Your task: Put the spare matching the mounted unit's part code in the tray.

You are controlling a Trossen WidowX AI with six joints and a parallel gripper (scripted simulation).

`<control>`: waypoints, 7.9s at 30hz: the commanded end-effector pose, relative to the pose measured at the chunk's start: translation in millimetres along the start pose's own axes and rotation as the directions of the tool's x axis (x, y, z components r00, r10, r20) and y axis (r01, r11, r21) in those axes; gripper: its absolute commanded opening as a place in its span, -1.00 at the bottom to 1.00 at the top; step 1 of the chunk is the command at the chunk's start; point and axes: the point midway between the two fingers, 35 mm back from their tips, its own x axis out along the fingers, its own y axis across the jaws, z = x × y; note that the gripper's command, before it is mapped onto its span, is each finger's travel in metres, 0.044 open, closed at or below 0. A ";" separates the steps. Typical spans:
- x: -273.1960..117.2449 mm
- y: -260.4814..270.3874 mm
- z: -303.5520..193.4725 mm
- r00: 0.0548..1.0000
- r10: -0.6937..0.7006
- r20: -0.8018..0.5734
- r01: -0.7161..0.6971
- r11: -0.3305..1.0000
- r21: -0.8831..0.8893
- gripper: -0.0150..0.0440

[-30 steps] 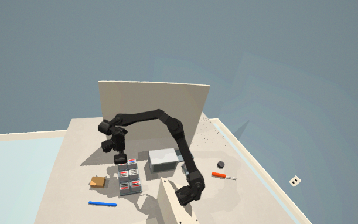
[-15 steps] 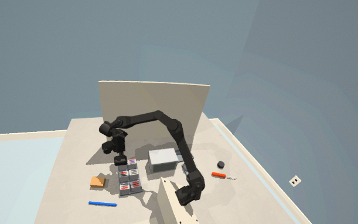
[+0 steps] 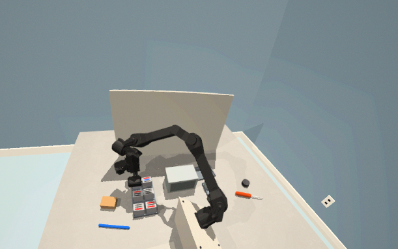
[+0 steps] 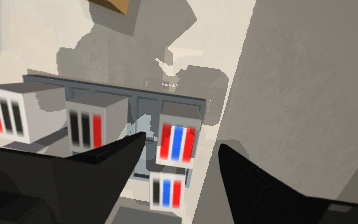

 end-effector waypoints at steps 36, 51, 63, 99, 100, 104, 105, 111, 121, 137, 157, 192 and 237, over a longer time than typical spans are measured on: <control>38.8 3.2 -4.2 1.000 0.004 -0.008 -0.004 1.000 -0.003 0.26; 38.8 3.2 -4.2 1.000 0.004 -0.008 -0.004 1.000 -0.003 -0.49; 8.4 1.3 -2.6 1.000 0.003 -0.007 -0.003 1.000 -0.005 -0.49; -125.5 -14.6 -43.6 1.000 0.003 0.017 -0.002 1.000 -0.018 -0.49; -126.6 -17.9 -50.0 1.000 0.003 0.019 -0.002 1.000 -0.019 -0.49; -130.2 -30.1 -76.2 1.000 0.001 0.028 -0.001 1.000 -0.022 -0.49; -131.0 -32.9 -82.9 1.000 0.001 0.030 0.000 1.000 -0.023 -0.49; -134.1 -47.2 -124.1 0.999 -0.002 0.038 0.003 1.000 -0.025 -0.49; -134.9 -60.9 -195.6 0.999 -0.006 0.042 0.008 1.000 -0.026 -0.49; -128.7 -54.9 -310.3 1.000 -0.009 0.022 0.009 1.000 -0.021 -0.49; -119.7 -17.0 -411.9 1.000 0.005 -0.026 -0.005 1.000 -0.013 -0.49; -87.8 -22.9 -410.0 1.000 0.006 -0.016 -0.006 1.000 -0.012 -0.49; -45.0 -25.9 -410.4 1.000 0.005 -0.012 -0.005 1.000 -0.011 -0.49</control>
